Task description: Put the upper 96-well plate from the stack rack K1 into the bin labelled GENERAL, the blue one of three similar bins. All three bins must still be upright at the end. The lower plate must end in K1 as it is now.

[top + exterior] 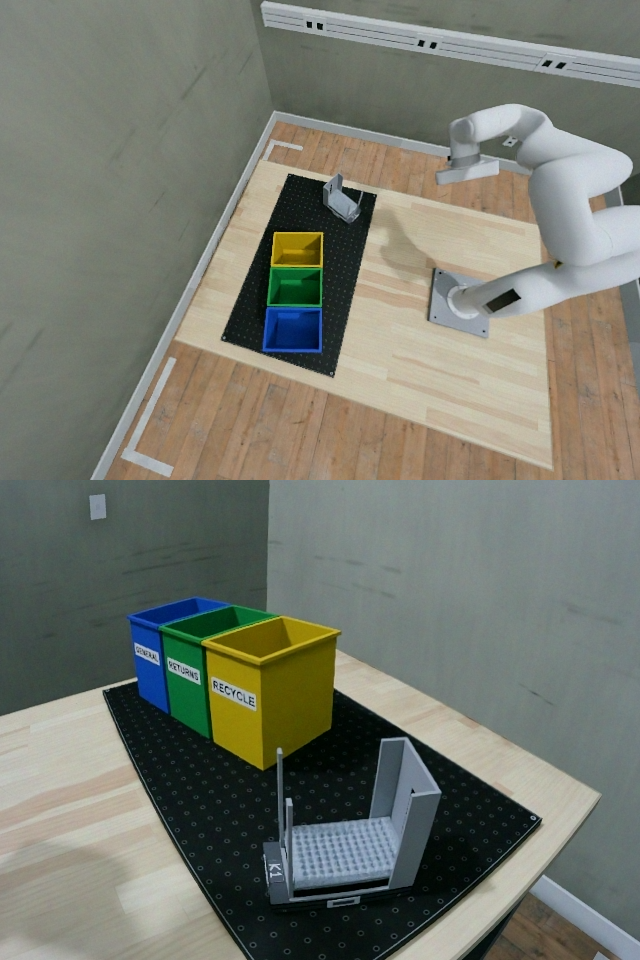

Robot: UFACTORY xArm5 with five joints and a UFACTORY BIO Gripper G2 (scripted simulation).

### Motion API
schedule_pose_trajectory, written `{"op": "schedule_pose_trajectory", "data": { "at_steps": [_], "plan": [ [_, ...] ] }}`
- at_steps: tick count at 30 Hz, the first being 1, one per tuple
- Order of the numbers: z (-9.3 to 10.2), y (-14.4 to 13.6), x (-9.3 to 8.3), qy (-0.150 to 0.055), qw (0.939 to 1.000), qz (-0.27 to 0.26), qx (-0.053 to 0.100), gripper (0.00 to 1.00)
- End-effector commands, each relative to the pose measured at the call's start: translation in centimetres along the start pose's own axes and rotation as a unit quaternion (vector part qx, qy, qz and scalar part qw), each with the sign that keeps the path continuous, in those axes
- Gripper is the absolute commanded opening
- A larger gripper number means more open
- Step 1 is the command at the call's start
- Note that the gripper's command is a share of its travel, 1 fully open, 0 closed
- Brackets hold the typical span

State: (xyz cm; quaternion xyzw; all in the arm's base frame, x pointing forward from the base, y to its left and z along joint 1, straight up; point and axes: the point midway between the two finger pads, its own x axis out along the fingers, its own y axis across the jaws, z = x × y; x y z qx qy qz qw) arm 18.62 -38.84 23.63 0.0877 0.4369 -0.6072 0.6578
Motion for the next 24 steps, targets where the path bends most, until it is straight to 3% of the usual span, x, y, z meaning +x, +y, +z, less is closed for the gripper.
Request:
{"op": "schedule_pose_trajectory", "data": {
  "at_steps": [1, 3, 7, 13, 17, 23, 24],
  "plan": [
    [0.7, 2.3, -0.4, -0.026, 0.9994, 0.021, -0.010, 0.37],
    [0.8, 2.7, -0.4, -0.026, 0.9994, 0.021, -0.010, 0.37],
    [1.2, 4.6, -0.9, -0.068, 0.9954, 0.065, -0.017, 0.37],
    [1.5, 6.5, -1.5, -0.068, 0.9954, 0.065, -0.017, 0.37],
    [1.8, 8.3, -2.1, -0.110, 0.9875, 0.110, -0.024, 0.37],
    [2.1, 10.3, -2.8, -0.110, 0.9875, 0.110, -0.024, 0.37],
    [2.2, 10.7, -3.0, -0.120, 0.9848, 0.123, -0.026, 0.37]
  ]
}}
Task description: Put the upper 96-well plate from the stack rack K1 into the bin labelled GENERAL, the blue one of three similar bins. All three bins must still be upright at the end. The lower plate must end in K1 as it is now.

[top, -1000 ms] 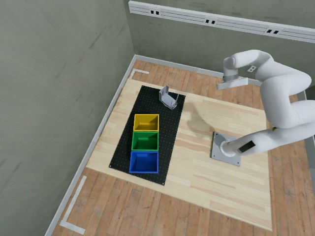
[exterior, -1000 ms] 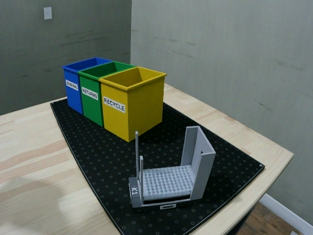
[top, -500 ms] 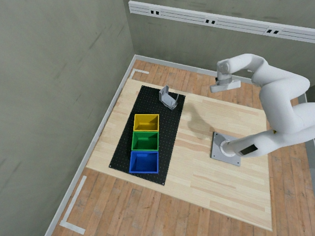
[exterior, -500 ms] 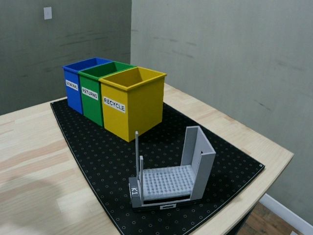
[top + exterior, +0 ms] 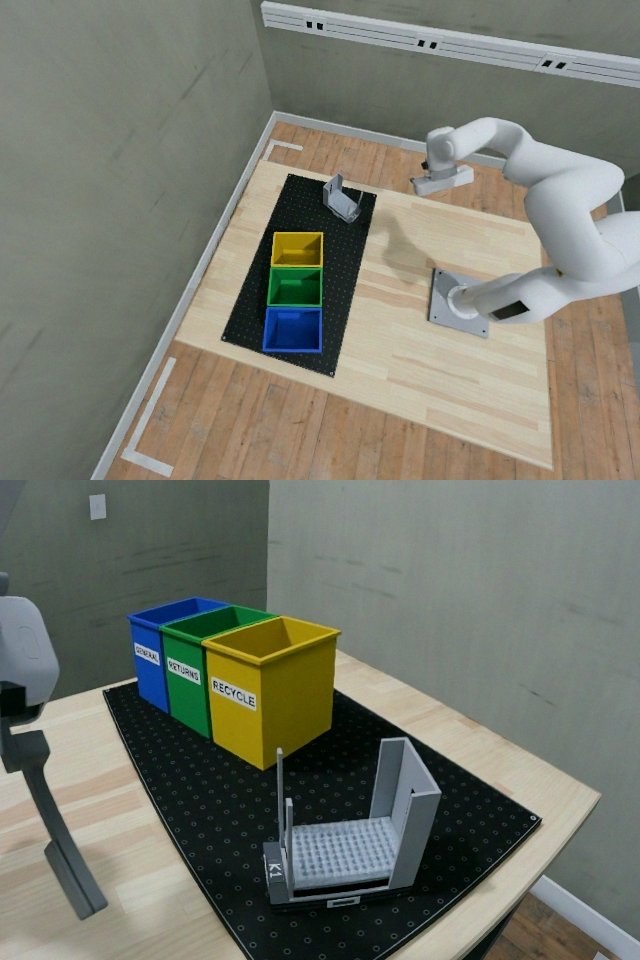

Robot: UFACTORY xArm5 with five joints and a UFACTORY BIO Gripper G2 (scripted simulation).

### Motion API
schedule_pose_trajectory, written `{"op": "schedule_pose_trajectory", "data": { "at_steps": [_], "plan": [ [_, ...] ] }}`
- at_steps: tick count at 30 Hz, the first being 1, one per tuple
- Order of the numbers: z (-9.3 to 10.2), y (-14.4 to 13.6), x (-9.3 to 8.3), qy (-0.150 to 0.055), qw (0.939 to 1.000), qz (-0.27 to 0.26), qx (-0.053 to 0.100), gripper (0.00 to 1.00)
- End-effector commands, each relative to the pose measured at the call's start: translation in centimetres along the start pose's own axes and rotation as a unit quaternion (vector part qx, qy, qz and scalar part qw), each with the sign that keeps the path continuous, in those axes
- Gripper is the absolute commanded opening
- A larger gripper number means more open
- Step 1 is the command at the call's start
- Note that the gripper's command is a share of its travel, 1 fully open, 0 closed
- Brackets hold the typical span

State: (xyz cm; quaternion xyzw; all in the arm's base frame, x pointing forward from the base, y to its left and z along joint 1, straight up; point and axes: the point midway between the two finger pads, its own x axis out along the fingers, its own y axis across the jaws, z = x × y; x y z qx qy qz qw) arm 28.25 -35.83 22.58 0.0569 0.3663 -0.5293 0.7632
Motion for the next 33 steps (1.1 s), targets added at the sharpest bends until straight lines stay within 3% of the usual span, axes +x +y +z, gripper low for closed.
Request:
{"op": "schedule_pose_trajectory", "data": {
  "at_steps": [1, 5, 10, 14, 21, 25, 31, 33],
  "plan": [
    [0.5, 1.6, -0.2, -0.027, 0.9992, 0.028, -0.007, 0.37],
    [0.7, 2.6, -0.4, -0.046, 0.9976, 0.050, -0.010, 0.37],
    [1.1, 4.6, -0.8, -0.046, 0.9976, 0.050, -0.010, 0.37],
    [1.4, 6.5, -1.3, -0.085, 0.9913, 0.099, -0.017, 0.37],
    [1.8, 8.6, -1.9, -0.085, 0.9913, 0.099, -0.017, 0.37],
    [2.0, 10.4, -2.7, -0.123, 0.9809, 0.149, -0.024, 0.37],
    [2.2, 12.5, -3.5, -0.123, 0.9809, 0.149, -0.024, 0.37],
    [2.3, 13.4, -3.9, -0.143, 0.9738, 0.175, -0.027, 0.37]
  ]
}}
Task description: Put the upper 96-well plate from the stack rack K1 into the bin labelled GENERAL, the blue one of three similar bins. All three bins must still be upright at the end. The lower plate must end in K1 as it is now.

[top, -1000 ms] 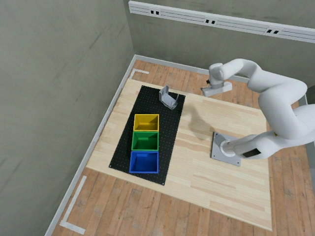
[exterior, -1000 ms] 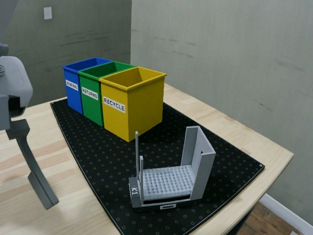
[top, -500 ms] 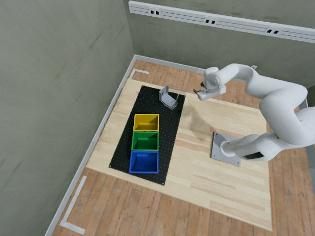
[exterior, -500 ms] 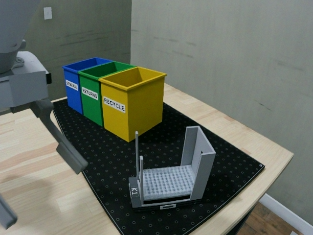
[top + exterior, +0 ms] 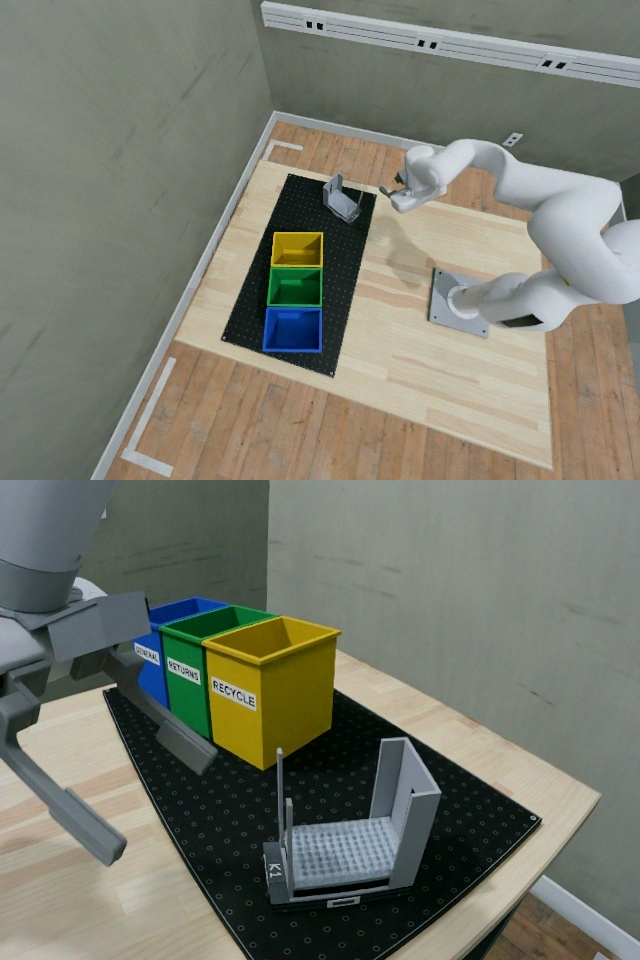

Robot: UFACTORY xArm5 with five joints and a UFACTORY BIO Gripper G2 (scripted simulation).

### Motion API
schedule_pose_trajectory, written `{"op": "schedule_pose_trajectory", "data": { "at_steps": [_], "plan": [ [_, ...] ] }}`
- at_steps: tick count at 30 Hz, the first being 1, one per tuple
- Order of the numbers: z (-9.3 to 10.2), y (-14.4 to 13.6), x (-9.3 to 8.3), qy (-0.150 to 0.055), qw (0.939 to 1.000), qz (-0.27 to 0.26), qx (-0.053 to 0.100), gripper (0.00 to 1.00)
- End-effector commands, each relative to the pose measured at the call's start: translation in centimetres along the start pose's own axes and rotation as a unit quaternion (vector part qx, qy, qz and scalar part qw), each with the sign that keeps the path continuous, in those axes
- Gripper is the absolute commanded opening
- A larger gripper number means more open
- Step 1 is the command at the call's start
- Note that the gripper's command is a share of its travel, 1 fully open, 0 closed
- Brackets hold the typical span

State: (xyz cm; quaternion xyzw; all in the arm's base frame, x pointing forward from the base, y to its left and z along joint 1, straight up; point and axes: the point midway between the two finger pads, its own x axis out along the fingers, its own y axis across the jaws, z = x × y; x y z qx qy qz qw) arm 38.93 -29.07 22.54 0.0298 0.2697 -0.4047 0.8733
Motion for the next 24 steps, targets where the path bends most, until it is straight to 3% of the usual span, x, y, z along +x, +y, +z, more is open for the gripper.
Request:
{"op": "schedule_pose_trajectory", "data": {
  "at_steps": [1, 2, 9, 13, 19, 22, 24],
  "plan": [
    [0.5, 1.9, -0.2, -0.031, 0.9987, 0.040, -0.007, 0.37],
    [0.6, 2.4, -0.3, -0.040, 0.9978, 0.052, -0.009, 0.37],
    [1.0, 4.6, -0.6, -0.040, 0.9978, 0.052, -0.009, 0.37],
    [1.3, 6.5, -1.1, -0.076, 0.9915, 0.104, -0.014, 0.37],
    [1.6, 8.7, -1.6, -0.076, 0.9915, 0.104, -0.014, 0.37],
    [1.7, 9.2, -1.8, -0.086, 0.9892, 0.118, -0.016, 0.37],
    [1.8, 10.1, -2.1, -0.104, 0.9838, 0.145, -0.018, 0.37]
  ]
}}
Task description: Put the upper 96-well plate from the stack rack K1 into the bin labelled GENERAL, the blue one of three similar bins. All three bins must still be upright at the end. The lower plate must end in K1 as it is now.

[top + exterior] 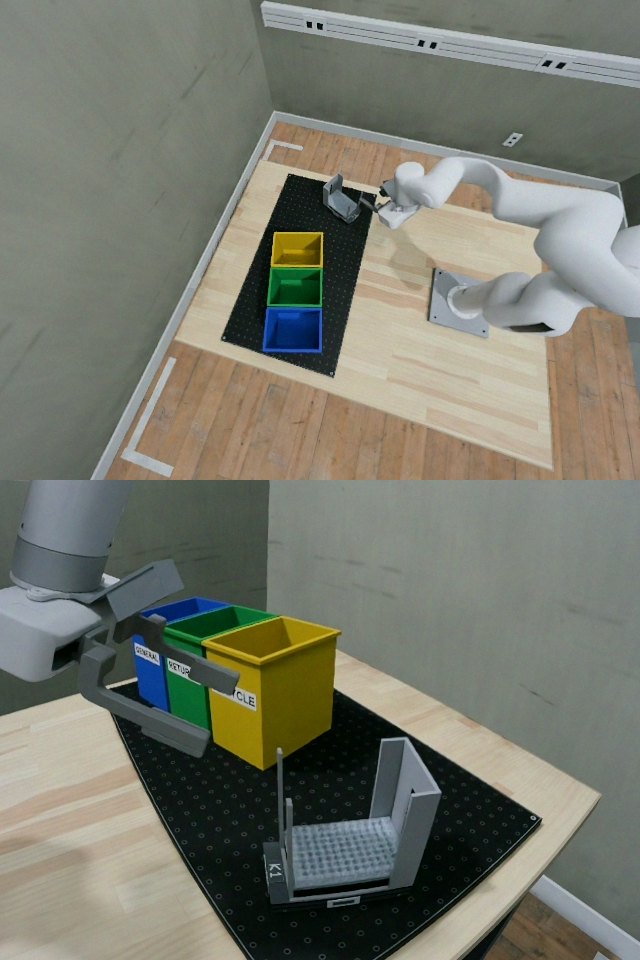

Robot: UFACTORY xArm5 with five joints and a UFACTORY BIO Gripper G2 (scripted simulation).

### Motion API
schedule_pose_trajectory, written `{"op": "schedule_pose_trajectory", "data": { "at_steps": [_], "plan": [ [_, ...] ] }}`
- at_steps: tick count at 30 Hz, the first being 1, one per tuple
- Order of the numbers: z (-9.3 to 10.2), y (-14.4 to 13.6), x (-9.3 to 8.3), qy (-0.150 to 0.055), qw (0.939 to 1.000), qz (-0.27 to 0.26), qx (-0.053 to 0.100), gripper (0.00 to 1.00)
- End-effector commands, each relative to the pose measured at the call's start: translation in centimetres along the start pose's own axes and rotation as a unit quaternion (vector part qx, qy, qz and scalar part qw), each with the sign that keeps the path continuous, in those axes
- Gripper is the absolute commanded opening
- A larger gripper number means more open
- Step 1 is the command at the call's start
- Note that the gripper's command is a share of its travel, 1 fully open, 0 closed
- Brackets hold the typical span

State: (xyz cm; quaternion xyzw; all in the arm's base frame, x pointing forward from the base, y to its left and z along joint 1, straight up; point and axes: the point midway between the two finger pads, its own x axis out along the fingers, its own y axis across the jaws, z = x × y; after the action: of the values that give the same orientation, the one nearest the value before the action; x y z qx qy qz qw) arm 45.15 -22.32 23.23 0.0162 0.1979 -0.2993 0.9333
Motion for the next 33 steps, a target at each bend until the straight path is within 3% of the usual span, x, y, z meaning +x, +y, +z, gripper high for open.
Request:
{"op": "schedule_pose_trajectory", "data": {
  "at_steps": [1, 7, 11, 18, 22, 28, 30, 32, 33],
  "plan": [
    [0.5, 1.7, -0.1, -0.031, 0.9986, 0.043, -0.007, 0.37],
    [0.9, 4.0, -0.3, -0.031, 0.9986, 0.043, -0.007, 0.37],
    [1.2, 5.9, -0.7, -0.066, 0.9929, 0.098, -0.011, 0.37],
    [1.6, 8.2, -1.2, -0.066, 0.9929, 0.098, -0.011, 0.37],
    [1.9, 10.1, -1.8, -0.101, 0.9831, 0.152, -0.014, 0.37],
    [2.3, 12.4, -2.6, -0.101, 0.9831, 0.152, -0.014, 0.37],
    [2.4, 13.3, -3.0, -0.118, 0.9764, 0.180, -0.016, 0.37],
    [2.4, 13.3, -3.0, -0.118, 0.9764, 0.180, -0.016, 0.37],
    [2.4, 13.7, -3.2, -0.126, 0.9727, 0.194, -0.016, 0.37]
  ]
}}
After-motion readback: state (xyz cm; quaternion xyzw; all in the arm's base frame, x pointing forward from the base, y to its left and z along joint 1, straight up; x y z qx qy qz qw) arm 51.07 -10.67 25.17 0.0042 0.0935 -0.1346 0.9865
